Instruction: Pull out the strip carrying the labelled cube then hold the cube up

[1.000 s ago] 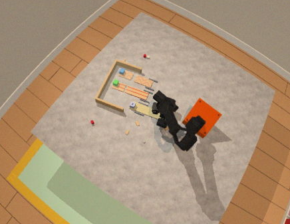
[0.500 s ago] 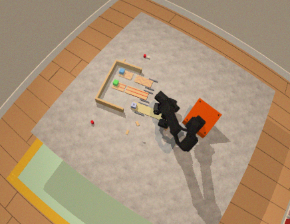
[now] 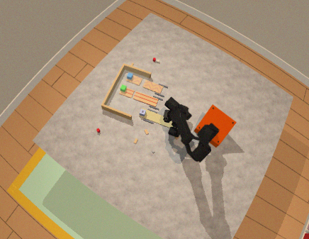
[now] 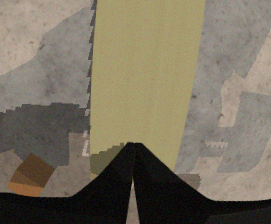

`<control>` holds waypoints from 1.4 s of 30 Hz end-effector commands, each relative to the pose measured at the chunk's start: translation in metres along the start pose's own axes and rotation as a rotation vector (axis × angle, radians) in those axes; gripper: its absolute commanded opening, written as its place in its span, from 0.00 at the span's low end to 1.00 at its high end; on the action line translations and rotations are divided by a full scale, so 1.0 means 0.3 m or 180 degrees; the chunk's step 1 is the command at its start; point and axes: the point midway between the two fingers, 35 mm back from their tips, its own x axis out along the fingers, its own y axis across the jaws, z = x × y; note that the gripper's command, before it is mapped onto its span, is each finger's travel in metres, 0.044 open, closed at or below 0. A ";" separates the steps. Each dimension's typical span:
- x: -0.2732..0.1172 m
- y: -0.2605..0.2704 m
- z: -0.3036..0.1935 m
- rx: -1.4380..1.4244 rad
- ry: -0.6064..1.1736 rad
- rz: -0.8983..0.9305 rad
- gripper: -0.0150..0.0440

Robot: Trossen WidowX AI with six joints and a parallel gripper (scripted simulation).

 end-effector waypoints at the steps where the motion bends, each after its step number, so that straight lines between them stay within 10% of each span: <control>1: 0.011 0.004 -0.027 0.0033 0.0076 0.0016 0.25; 19: -0.139 -0.002 0.006 0.0033 0.0078 0.0010 0.25; 36: -0.144 0.000 0.228 -0.0231 0.0067 0.0013 1.00; 42: -0.150 0.001 0.303 -0.0234 0.0064 0.0012 1.00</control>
